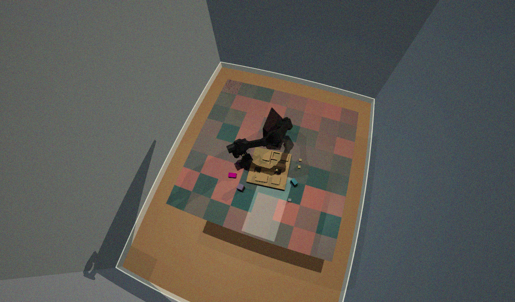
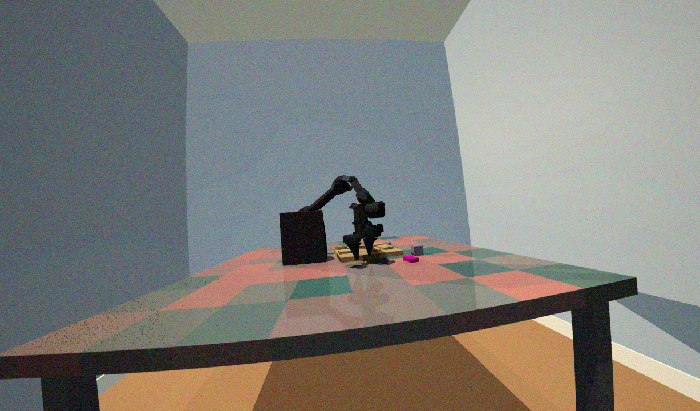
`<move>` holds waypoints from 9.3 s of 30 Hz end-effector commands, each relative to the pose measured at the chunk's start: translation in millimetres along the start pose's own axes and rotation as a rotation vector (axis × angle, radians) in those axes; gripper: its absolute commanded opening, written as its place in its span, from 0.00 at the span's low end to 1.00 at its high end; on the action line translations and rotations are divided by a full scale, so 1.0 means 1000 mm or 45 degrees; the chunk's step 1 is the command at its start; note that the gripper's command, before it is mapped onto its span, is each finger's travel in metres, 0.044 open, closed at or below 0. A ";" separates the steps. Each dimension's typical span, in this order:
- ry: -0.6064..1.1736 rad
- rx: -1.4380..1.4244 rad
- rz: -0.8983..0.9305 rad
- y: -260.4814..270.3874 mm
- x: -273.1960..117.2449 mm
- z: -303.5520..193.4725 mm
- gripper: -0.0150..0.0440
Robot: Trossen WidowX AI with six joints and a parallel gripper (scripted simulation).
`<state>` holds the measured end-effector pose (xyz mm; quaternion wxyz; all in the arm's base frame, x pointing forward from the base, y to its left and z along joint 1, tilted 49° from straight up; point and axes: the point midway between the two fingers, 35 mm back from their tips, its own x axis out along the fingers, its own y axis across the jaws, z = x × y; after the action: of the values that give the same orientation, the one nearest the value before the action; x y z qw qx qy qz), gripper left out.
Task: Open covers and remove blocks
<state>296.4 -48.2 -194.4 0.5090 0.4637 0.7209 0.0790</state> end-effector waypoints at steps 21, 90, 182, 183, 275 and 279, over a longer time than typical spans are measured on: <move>-0.017 -0.041 -0.010 0.012 -0.057 -0.001 0.78; -0.005 -0.944 0.011 0.245 -0.003 -0.163 0.25; 0.002 0.977 0.011 0.260 -0.051 -0.160 0.50; 0.002 0.956 0.011 0.260 -0.051 -0.160 0.50; -0.003 -0.499 0.012 0.260 -0.014 -0.161 0.50; -0.003 -0.499 0.012 0.260 -0.011 -0.160 0.50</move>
<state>322.1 144.3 43.6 0.5934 0.3565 0.6870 0.2207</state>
